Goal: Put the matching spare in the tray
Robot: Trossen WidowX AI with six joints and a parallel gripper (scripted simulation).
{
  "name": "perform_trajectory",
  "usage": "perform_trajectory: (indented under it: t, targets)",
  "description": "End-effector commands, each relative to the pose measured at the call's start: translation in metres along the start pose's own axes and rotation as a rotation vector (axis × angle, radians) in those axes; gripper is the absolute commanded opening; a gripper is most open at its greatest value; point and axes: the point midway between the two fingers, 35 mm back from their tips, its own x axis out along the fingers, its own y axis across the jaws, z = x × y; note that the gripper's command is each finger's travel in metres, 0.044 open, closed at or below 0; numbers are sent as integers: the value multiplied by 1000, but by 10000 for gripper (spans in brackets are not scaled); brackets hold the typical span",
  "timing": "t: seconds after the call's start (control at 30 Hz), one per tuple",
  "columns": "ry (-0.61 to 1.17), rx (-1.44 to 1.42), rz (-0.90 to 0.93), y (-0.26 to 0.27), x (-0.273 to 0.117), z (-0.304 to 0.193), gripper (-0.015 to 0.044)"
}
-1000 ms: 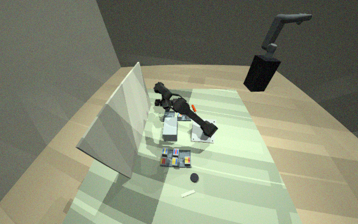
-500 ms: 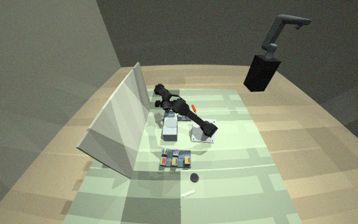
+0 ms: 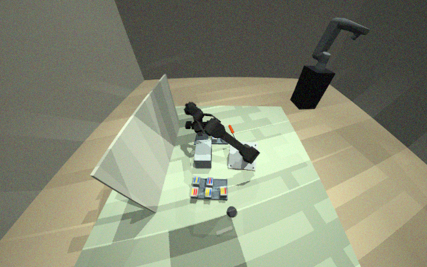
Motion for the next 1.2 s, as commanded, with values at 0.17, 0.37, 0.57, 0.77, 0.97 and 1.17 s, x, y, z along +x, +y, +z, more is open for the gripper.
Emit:
perform_trajectory:
  t: [0.17,0.37,0.57,0.77,0.97,1.17]
  targets:
    - [-5,7,-4,1,9,0,0]
    - [-6,7,-4,1,15,1,0]
    - [-6,7,-4,1,20,1,0]
    - [-6,7,-4,2,25,2,0]
    - [-7,7,-4,2,30,2,0]
    - [-8,7,-4,3,36,3,0]
